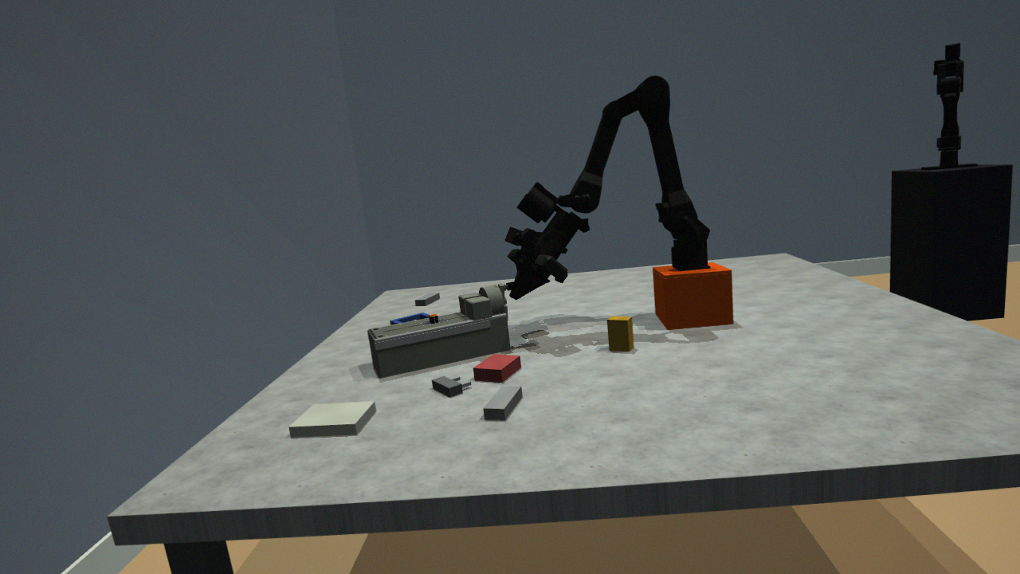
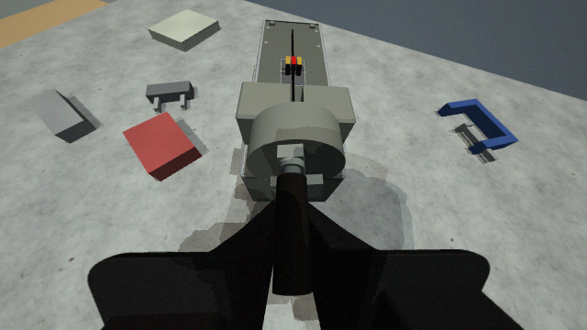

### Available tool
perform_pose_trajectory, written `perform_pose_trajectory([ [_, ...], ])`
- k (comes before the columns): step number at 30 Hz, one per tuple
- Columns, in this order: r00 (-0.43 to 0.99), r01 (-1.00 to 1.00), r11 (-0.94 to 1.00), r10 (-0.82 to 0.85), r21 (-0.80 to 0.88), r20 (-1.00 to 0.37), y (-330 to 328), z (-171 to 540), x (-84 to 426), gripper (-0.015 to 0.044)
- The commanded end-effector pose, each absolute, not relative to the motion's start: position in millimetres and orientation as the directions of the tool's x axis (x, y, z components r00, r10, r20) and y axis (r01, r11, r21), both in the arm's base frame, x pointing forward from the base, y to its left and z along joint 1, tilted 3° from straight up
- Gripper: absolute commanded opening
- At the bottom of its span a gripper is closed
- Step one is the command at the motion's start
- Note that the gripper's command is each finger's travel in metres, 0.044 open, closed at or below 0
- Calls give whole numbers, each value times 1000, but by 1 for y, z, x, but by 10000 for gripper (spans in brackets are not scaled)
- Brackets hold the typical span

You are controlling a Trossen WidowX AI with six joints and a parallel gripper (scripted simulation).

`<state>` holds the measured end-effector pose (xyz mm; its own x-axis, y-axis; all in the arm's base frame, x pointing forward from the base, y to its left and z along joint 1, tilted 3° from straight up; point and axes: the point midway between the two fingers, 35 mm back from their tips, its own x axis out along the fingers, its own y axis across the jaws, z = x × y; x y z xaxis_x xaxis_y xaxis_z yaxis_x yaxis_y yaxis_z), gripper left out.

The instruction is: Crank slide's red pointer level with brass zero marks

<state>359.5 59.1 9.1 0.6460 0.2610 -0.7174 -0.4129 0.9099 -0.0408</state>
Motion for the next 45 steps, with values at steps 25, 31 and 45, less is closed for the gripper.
perform_pose_trajectory([
  [25, 646, -413, 910, 260, -42, -718, 59, 9, 360, 315],
  [31, 646, -413, 910, 260, -42, -718, 59, 10, 360, 440],
  [45, 646, -413, 910, 261, -41, -717, 62, 59, 359, 440],
])
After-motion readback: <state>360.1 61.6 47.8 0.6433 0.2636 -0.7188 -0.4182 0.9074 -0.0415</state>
